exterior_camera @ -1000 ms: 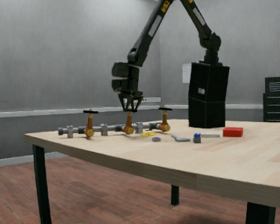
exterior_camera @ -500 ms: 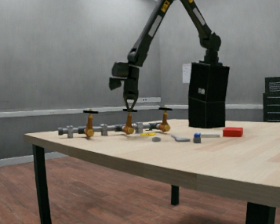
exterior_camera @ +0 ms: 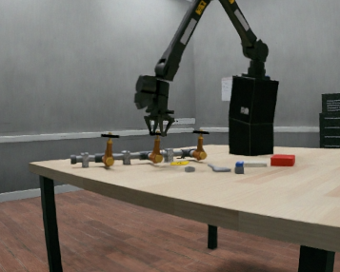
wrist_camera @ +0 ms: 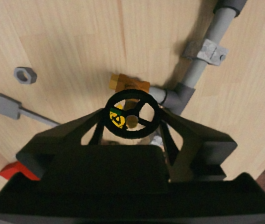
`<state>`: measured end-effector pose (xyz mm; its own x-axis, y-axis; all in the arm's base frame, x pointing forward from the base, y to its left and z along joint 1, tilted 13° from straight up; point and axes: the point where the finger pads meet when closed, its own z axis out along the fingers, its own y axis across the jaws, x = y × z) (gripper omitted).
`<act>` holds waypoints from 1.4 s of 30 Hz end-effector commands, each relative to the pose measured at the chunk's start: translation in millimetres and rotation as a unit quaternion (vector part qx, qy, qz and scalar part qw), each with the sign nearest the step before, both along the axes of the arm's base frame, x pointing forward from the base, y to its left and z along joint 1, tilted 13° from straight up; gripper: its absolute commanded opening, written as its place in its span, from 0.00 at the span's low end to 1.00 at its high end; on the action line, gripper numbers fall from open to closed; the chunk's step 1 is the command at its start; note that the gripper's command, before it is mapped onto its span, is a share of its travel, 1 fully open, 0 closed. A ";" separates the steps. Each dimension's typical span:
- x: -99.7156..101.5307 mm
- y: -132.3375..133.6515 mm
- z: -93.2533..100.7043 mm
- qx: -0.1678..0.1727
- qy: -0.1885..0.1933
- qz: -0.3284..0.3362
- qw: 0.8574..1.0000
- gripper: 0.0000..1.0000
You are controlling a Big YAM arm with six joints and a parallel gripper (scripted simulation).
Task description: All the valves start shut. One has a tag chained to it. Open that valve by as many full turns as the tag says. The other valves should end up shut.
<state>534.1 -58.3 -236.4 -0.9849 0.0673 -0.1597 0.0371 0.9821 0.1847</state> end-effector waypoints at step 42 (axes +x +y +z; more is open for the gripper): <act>2.5 0.6 1.8 -0.120 -0.121 0.688 0.706 0.00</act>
<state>532.6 -56.5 -236.3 -0.1112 -0.9728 -0.2031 -0.9801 0.1412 -0.1398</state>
